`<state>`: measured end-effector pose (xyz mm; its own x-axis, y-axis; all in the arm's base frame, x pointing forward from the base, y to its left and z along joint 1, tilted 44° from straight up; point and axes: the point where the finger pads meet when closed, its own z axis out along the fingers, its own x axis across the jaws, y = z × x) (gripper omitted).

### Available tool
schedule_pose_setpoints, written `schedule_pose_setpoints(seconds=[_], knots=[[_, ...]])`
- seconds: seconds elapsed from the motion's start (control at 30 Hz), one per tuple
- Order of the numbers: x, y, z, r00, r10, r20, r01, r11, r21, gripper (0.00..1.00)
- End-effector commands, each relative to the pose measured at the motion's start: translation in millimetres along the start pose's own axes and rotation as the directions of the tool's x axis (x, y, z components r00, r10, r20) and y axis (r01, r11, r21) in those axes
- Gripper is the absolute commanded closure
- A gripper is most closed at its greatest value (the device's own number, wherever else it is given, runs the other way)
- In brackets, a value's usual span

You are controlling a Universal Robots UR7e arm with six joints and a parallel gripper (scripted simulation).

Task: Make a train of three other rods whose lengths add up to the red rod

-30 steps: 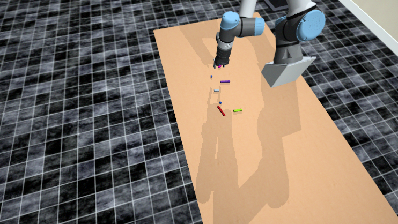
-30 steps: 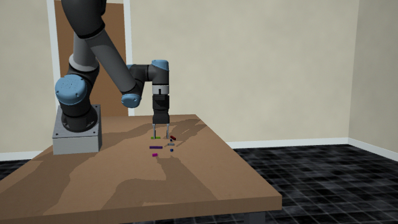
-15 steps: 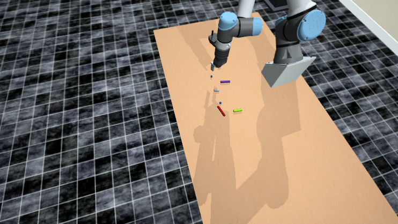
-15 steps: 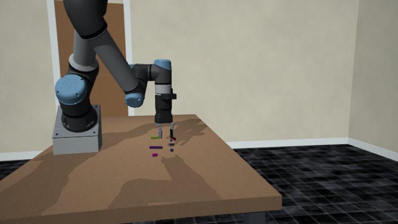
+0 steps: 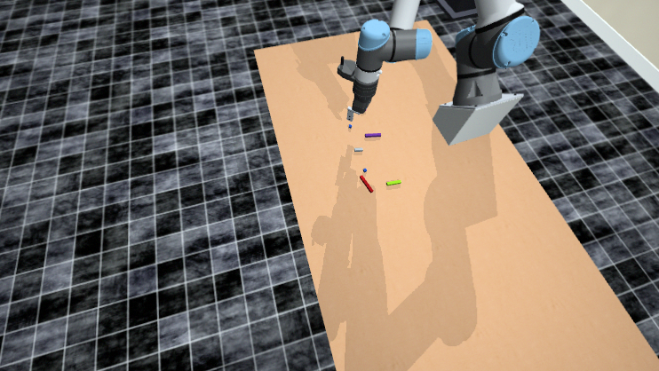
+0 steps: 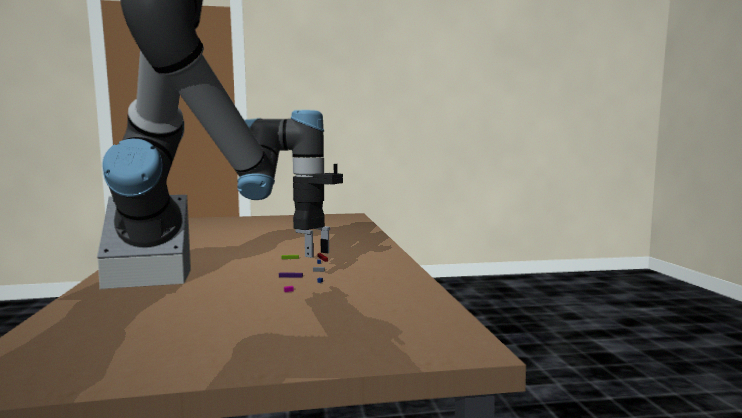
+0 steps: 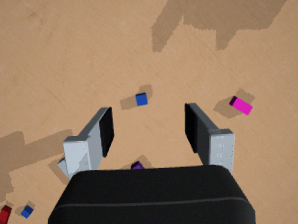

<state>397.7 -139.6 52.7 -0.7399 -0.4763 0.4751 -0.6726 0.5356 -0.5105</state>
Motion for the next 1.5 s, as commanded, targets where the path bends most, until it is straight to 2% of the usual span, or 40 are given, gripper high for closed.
schedule_pose_setpoints(seconds=[0.0,0.43,0.47,1.47], knots=[[-4.1,-1.5,-0.7,0.996,-0.091,0.006,0.091,0.996,0.003,0.0],[-6.4,-2.1,-0.9,0.99,-0.141,0.005,0.141,0.99,0.003,0.0],[-6.4,-2.1,-0.9,0.99,-0.141,0.005,0.141,0.99,0.003,0.46],[-6.4,-2.1,-0.9,0.99,-0.141,0.005,0.141,0.99,0.003,0.46]])
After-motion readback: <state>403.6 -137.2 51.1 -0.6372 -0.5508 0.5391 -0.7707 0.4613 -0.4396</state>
